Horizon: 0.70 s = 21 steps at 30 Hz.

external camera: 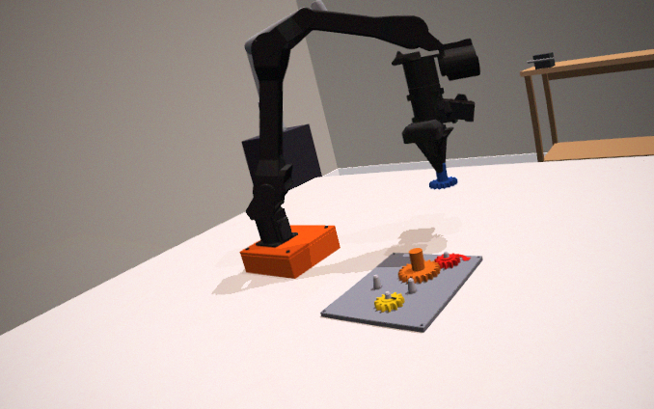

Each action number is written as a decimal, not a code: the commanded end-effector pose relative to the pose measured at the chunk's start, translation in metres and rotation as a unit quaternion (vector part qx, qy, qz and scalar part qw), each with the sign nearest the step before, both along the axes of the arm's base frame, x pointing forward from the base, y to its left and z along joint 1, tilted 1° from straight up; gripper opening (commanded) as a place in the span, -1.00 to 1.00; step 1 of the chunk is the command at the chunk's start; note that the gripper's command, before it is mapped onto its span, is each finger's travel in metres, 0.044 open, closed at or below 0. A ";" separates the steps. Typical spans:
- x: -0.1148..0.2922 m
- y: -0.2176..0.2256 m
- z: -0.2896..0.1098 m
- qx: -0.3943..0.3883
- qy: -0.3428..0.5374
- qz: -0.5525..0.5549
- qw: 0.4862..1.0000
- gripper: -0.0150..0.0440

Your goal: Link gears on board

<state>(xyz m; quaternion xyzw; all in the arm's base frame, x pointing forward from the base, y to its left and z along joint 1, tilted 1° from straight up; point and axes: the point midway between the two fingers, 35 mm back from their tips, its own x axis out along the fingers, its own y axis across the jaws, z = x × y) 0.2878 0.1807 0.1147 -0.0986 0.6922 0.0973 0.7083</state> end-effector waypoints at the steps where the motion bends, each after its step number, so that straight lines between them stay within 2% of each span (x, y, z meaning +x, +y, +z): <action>1: -0.001 -0.001 0.010 0.001 0.000 0.002 1.000 -0.49; 21: -0.006 -0.008 0.050 0.000 0.000 0.002 1.000 -0.49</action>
